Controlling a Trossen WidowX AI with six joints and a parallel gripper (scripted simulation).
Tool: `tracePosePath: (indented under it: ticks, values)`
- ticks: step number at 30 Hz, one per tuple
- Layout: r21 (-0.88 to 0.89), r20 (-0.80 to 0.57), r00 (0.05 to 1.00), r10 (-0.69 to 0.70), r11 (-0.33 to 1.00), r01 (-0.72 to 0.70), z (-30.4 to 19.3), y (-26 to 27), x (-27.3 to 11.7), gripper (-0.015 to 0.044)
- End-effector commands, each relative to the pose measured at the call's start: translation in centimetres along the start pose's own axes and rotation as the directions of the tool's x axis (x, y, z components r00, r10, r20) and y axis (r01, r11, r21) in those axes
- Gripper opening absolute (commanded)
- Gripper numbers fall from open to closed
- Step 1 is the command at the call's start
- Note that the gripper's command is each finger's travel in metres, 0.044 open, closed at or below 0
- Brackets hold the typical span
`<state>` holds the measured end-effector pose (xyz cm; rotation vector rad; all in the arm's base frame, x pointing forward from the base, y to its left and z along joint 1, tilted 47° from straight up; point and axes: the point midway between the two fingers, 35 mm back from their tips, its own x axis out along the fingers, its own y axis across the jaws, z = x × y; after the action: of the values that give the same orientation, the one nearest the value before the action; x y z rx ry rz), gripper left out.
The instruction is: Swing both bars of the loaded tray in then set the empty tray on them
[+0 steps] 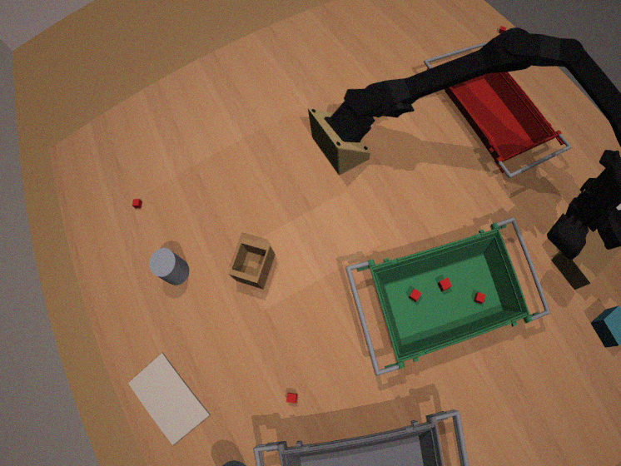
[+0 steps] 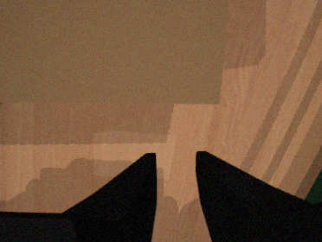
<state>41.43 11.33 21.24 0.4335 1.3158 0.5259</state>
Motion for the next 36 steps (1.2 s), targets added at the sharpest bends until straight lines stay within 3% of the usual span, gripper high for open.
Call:
tracePosePath:
  ticks: [1,5,15,36]
  values:
    - [0.267,-0.058,0.994,0.091,0.961,-0.073,-0.2,-6.5,-1.2,0.0082]
    - [0.442,-0.055,0.982,0.180,0.886,-0.138,-0.7,-10.6,-2.6,0.0082]
    - [0.442,-0.055,0.982,0.180,0.886,-0.138,-0.7,-10.6,-2.3,0.0082]
    - [0.442,-0.053,0.982,0.183,0.886,-0.141,-1.0,-9.5,3.3,0.0082]
